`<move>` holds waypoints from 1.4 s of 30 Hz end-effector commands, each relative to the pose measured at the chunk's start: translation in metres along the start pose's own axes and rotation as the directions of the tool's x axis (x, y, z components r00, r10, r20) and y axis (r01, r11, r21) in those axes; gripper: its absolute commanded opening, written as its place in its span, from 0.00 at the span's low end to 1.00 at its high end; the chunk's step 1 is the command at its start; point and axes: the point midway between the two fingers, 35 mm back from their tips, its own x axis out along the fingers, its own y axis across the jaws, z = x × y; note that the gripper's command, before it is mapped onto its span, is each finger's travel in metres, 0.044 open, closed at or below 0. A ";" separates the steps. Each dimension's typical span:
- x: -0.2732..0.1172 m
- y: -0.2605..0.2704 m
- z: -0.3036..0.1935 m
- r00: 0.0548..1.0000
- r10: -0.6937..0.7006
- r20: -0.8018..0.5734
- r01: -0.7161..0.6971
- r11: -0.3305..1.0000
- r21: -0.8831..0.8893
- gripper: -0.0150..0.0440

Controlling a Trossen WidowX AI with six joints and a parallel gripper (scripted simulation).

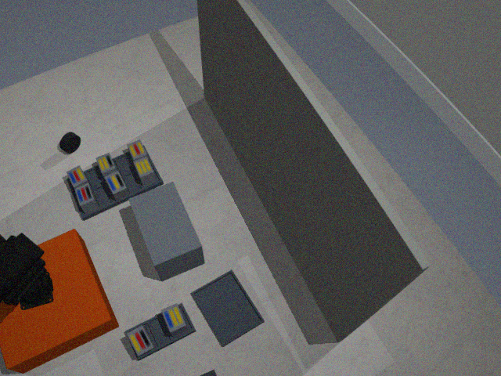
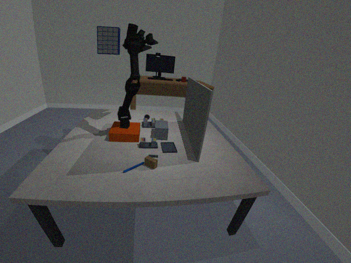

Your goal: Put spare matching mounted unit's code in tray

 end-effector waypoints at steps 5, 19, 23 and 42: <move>0.000 0.000 0.000 1.000 0.000 0.000 0.000 1.000 0.000 1.00; 0.041 0.089 0.006 0.979 -0.181 -0.093 0.151 0.953 -0.263 1.00; 0.073 0.113 -0.010 0.967 -0.192 -0.166 0.131 0.938 -0.321 1.00; 0.211 0.086 -0.232 0.589 -0.214 -0.779 0.094 0.976 -0.197 1.00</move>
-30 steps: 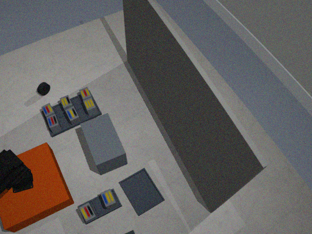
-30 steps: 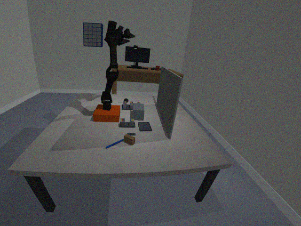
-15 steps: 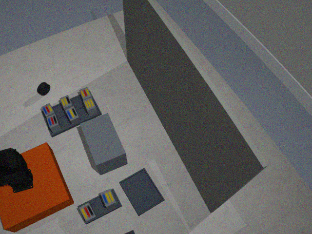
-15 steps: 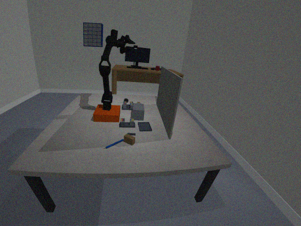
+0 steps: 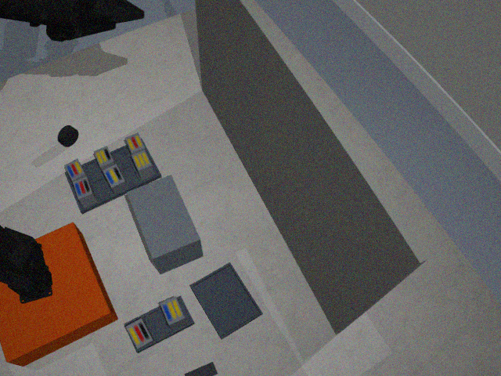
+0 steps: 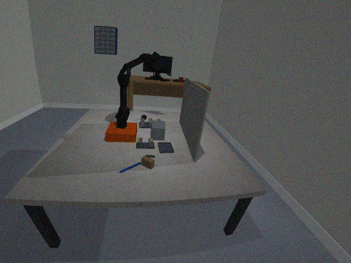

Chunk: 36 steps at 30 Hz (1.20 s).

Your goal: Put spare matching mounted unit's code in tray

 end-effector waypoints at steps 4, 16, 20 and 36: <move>0.092 -0.001 -0.071 0.936 0.153 -0.316 -0.091 0.975 0.201 1.00; 0.170 -0.008 -0.225 0.578 0.578 -0.576 0.016 0.698 0.716 1.00; 0.171 -0.008 -0.227 0.570 0.586 -0.575 0.022 0.689 0.724 1.00; 0.171 -0.008 -0.227 0.570 0.586 -0.575 0.022 0.689 0.724 1.00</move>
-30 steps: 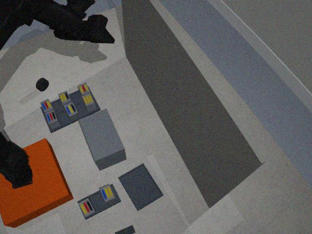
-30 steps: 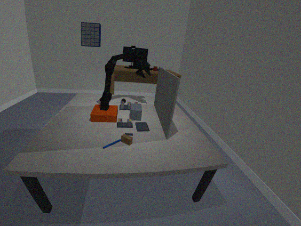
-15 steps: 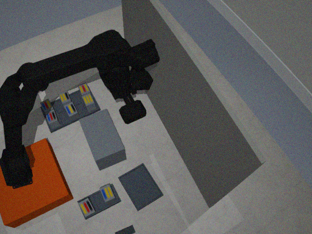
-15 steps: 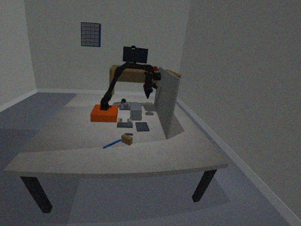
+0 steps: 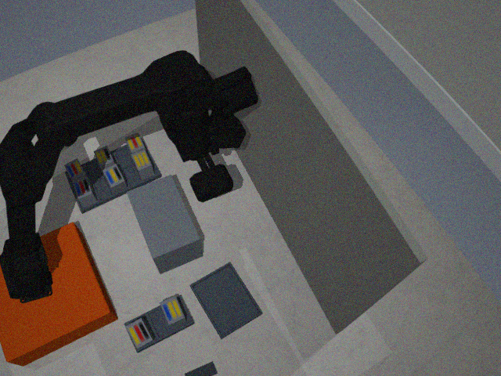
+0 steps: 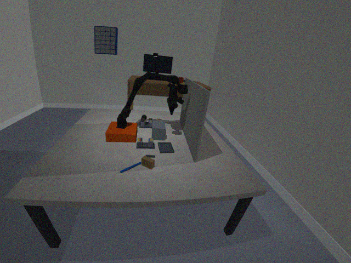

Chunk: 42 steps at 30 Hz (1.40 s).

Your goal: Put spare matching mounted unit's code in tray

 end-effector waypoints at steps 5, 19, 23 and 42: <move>0.001 -0.001 -0.001 1.000 0.004 -0.006 -0.004 1.000 0.010 1.00; 0.040 -0.136 -0.077 1.000 -0.014 -0.020 0.024 0.549 0.835 1.00; 0.056 -0.173 -0.122 1.000 -0.011 -0.018 0.019 0.161 0.987 1.00; 0.096 -0.176 -0.142 1.000 -0.009 -0.016 0.016 0.001 1.000 0.76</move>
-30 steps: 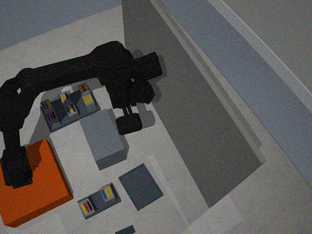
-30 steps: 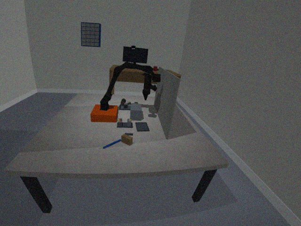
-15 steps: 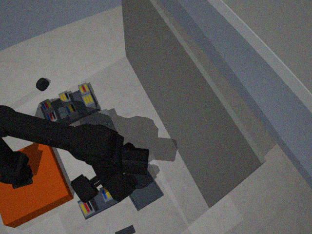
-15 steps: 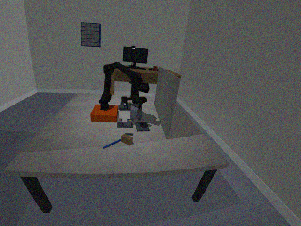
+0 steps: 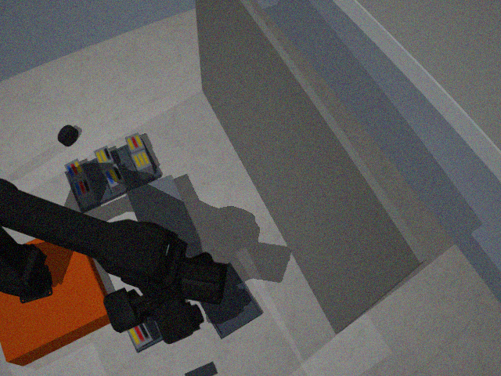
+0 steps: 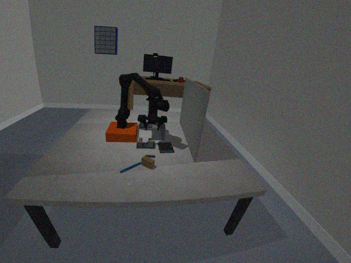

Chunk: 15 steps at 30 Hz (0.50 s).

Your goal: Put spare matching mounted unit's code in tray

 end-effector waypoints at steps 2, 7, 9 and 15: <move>0.029 -0.005 -0.011 1.000 -0.011 -0.014 0.011 1.000 0.006 0.76; 0.029 -0.005 -0.011 1.000 -0.011 -0.014 0.011 1.000 0.006 0.76; 0.029 -0.005 -0.011 1.000 -0.011 -0.014 0.011 1.000 0.006 0.76; 0.033 -0.005 -0.010 1.000 -0.011 -0.014 0.011 1.000 0.006 0.76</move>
